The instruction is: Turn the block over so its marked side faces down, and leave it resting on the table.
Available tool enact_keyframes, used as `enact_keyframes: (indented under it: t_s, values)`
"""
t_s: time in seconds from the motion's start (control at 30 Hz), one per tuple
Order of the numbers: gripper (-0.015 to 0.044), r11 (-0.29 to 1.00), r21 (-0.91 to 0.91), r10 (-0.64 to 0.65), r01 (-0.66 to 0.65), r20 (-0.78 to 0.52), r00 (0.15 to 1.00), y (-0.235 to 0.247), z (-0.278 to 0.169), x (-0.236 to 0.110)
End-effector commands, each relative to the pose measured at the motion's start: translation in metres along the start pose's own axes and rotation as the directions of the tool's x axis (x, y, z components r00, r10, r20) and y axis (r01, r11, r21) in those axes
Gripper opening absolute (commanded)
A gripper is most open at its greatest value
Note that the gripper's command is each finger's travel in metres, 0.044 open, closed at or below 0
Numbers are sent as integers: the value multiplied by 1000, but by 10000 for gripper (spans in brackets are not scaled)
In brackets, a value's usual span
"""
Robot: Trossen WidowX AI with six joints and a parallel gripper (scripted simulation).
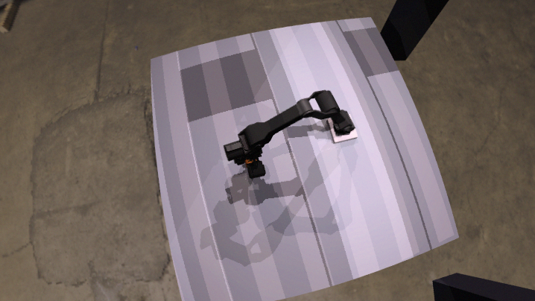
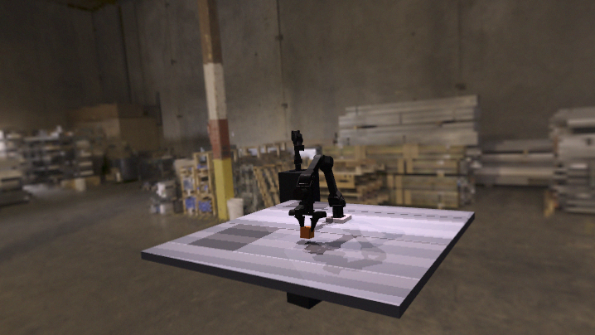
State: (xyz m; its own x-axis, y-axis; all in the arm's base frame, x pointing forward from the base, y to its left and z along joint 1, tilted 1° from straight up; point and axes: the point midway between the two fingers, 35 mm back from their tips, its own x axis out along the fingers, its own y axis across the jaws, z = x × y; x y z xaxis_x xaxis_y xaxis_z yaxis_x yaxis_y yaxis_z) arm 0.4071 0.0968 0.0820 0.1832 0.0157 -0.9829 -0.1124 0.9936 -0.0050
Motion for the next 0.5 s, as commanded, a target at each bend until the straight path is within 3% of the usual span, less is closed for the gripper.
enact_keyframes:
  t_s: [0.0, 0.47]
  values:
    - [0, 1000, -1, -5, 5, 60, 998, 0, 0, 1]
    - [0, 1000, 0, -5, 6, 243, 970, 0, -3, 2]
